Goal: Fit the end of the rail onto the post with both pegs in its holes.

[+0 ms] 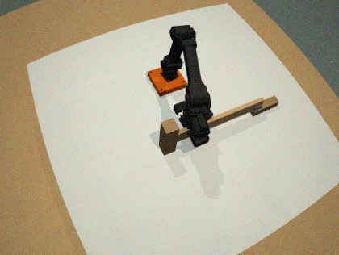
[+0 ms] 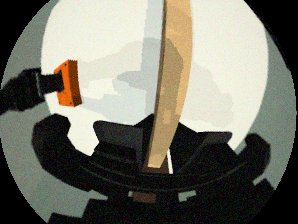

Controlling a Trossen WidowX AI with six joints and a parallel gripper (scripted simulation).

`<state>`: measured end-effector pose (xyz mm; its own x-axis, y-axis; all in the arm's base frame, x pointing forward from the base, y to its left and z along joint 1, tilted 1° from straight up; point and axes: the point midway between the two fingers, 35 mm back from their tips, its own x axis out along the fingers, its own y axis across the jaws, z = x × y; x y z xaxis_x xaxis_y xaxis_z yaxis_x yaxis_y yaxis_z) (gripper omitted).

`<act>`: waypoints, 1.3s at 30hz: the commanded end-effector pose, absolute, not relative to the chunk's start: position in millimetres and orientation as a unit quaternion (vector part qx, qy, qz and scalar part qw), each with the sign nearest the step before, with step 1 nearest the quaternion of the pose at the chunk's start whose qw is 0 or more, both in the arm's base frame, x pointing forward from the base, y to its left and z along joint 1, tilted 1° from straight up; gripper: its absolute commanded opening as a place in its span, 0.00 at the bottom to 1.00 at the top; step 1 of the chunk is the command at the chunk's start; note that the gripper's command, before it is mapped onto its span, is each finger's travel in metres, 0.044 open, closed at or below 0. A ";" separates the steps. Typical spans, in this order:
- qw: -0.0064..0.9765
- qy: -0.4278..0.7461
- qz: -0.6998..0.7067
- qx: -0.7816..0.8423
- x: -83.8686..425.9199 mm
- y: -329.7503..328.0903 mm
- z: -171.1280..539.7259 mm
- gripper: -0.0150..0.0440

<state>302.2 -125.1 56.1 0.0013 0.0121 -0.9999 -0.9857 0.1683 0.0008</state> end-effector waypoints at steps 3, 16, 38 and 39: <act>0.542 0.539 0.456 -0.456 302.4 -129.5 58.1 0.25; 0.542 0.539 0.456 -0.456 301.9 -133.0 57.8 0.25; 0.543 0.538 0.459 -0.453 301.9 -127.6 57.5 1.00; 0.543 0.538 0.458 -0.453 303.1 -122.7 62.5 1.00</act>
<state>301.6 -128.3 56.5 0.0010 0.0122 -0.9999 -0.9858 0.1681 0.0011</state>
